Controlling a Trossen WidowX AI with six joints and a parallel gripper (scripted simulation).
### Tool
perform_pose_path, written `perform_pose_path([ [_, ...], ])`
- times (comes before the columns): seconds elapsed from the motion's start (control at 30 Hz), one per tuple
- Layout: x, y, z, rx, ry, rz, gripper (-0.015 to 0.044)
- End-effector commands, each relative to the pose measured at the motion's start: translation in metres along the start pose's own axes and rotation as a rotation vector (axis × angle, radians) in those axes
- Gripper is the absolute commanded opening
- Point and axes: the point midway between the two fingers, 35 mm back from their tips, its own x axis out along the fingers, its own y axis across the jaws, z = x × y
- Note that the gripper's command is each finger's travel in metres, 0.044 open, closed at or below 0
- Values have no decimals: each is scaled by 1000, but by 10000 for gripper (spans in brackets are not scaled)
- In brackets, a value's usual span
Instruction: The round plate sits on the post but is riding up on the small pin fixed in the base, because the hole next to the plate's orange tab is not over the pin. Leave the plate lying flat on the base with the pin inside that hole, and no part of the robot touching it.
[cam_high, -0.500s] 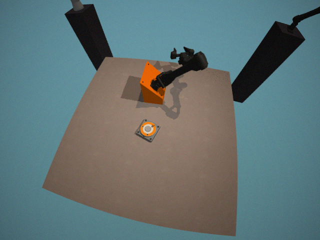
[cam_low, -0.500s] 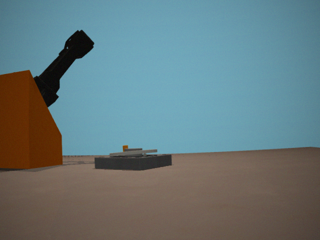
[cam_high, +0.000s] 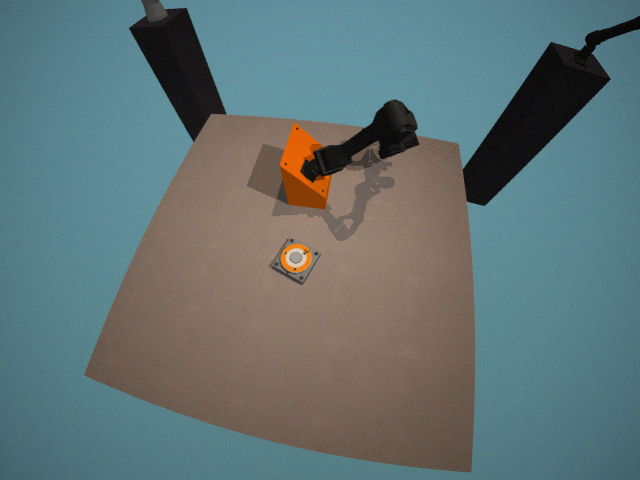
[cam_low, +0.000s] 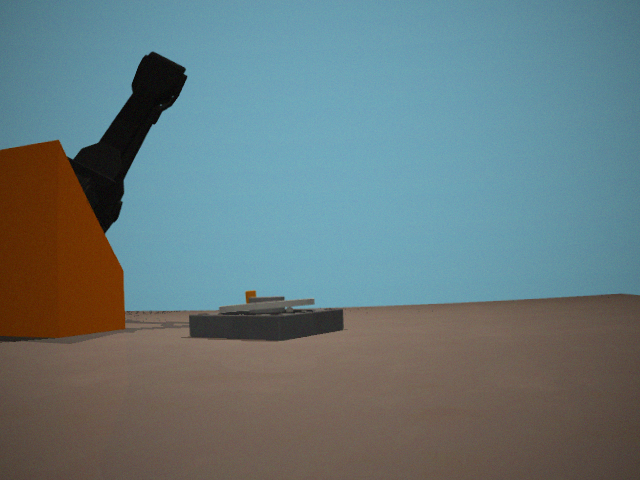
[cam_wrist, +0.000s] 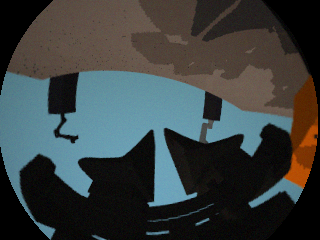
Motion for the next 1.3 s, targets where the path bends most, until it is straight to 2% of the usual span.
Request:
perform_pose_path([
  [0.0,-31,30,32,-98,-115,73,0],
  [0.1,-49,45,47,-148,-178,109,0],
  [0.27,-119,86,89,-312,-403,190,0],
  [0.33,-128,90,93,-335,-430,194,0],
  [0.53,-217,117,115,-527,-688,201,0],
  [0.6,-227,119,116,-547,-717,196,0],
  [0.7,-272,122,123,-617,-847,166,0],
  [0.8,-321,113,133,-642,-990,112,0],
  [0.87,-332,113,132,-654,-1022,101,0],
  [0.93,-362,105,135,-660,-1107,63,0],
  [1.07,-426,71,140,-615,-1276,-36,0],
  [1.13,-436,62,141,-585,-1306,-46,0],
  [1.27,-491,9,140,-410,-1457,-104,0],
])
